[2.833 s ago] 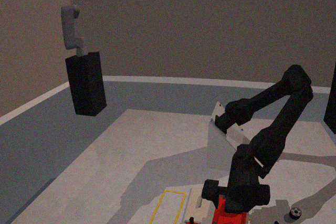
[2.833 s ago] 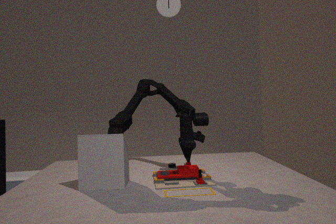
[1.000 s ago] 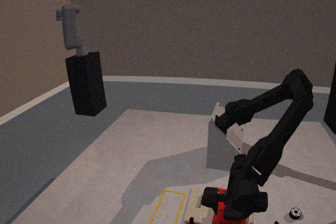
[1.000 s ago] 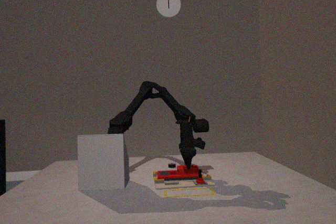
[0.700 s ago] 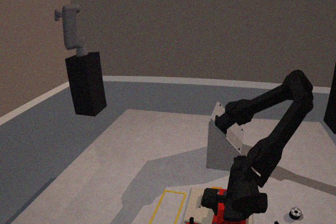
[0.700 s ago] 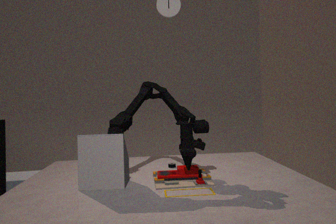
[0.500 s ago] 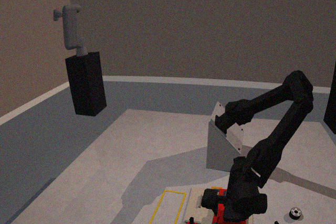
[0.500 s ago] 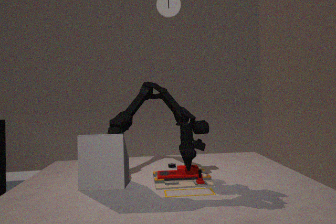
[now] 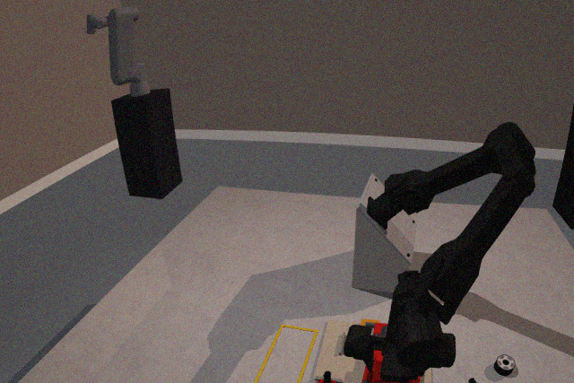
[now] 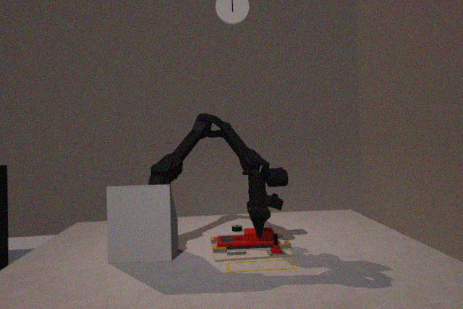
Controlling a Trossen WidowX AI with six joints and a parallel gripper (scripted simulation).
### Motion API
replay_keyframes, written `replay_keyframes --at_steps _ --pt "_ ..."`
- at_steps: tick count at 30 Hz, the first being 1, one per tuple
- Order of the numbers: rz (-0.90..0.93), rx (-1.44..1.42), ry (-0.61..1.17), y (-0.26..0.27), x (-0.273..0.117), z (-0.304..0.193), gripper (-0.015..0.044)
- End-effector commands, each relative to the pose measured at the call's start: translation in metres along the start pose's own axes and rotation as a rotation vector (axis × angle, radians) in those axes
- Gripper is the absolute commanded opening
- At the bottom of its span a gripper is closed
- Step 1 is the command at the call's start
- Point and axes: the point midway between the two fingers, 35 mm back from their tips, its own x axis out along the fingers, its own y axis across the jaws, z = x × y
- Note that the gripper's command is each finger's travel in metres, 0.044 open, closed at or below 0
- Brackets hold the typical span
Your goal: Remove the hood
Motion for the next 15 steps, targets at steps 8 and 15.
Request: replay_keyframes --at_steps 8,15 --pt "0.0 -0.001 0.0 0.0 -0.0003 0.0001 0.0308" --pt "0.0 -0.001 0.0 -0.0001 -0.0019 0.0002 0.0163"
